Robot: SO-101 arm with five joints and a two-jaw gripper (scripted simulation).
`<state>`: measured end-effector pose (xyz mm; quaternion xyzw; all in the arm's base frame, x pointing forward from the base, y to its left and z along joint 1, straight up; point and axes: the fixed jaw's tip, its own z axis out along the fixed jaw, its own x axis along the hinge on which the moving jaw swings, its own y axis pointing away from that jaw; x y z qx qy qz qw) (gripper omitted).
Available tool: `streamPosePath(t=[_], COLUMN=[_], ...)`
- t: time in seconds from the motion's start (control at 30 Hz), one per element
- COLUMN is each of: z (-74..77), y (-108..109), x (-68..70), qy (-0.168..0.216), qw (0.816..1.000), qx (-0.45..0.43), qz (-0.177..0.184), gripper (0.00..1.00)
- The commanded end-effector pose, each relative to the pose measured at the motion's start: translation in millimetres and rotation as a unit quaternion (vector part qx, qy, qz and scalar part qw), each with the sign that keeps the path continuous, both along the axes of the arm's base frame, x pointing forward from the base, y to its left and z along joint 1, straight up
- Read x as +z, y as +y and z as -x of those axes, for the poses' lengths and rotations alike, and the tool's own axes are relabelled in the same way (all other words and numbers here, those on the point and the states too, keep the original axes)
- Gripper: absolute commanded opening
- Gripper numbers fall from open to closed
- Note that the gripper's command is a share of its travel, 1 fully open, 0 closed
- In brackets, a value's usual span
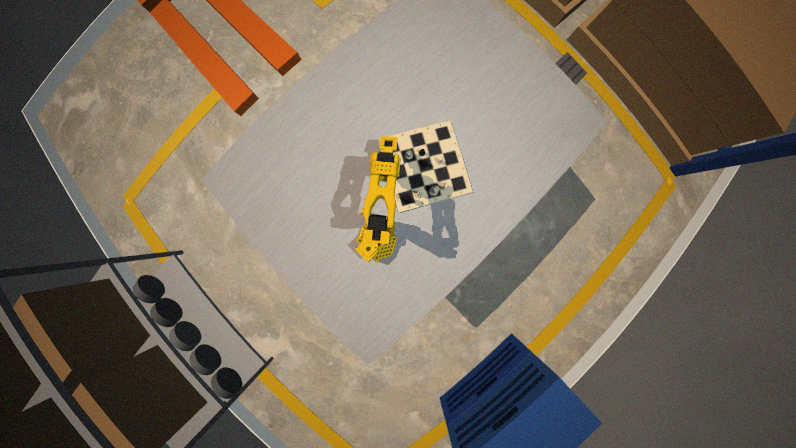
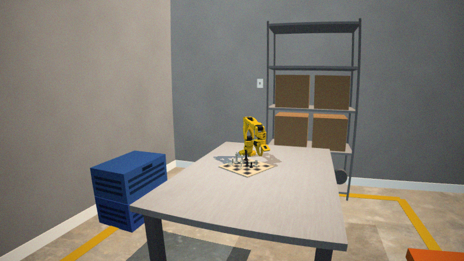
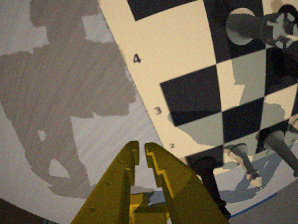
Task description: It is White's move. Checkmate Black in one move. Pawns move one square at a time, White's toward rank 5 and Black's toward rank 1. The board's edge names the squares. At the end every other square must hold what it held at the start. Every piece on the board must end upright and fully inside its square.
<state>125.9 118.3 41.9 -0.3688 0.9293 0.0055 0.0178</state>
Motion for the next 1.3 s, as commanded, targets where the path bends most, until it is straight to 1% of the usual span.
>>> streamPosePath(t=[0.0,0.6,1.27], z=[2.5,4.6,4.7], y=[0.9,-1.0,-1.0], x=[-10.9,-16.8,-16.9], qy=[0.006,0.007,0.007], qw=[1.000,1.000,1.000], qx=[0.007,0.007,0.007], qz=[0.005,0.005,0.005], gripper=[0.00,0.00,0.00])
